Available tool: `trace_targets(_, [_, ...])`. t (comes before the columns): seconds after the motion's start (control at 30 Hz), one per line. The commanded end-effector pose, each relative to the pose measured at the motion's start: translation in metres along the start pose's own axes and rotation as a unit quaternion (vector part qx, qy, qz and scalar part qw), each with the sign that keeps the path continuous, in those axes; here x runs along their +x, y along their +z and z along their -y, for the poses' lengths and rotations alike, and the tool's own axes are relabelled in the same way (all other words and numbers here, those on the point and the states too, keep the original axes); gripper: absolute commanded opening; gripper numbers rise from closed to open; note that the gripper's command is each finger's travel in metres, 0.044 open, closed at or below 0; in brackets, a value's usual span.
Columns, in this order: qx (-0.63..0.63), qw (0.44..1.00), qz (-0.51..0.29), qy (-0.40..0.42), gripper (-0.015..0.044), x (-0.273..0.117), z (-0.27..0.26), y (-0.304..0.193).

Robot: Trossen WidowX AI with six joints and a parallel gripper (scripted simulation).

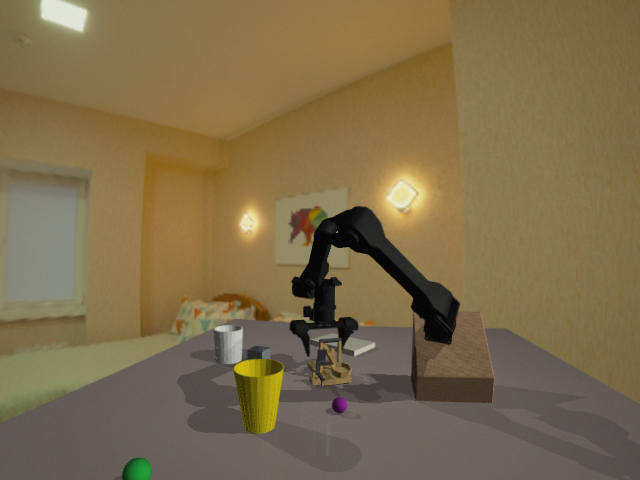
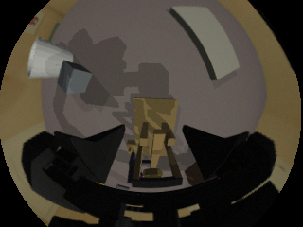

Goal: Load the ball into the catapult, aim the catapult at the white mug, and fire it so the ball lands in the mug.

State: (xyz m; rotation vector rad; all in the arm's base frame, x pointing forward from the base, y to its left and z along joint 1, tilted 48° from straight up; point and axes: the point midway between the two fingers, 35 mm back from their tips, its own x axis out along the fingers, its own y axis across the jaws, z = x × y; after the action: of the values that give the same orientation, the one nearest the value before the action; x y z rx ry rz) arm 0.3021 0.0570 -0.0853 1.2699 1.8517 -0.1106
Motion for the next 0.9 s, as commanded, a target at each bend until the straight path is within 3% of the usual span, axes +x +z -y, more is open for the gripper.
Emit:
trace_targets(0.0, [0.006,1.0,-0.005,0.0,0.044,0.0089,0.0029,-0.0017])
trace_targets(0.33, [0.006,1.0,-0.006,0.0,0.044,0.0176,0.0035,-0.0026])
trace_targets(0.7, [0.001,1.0,-0.002,-0.001,0.0151,0.0147,0.0016,-0.0017])
trace_targets(0.87, [0.001,1.0,-0.002,-0.001,0.0118,0.0147,0.0016,-0.0017])
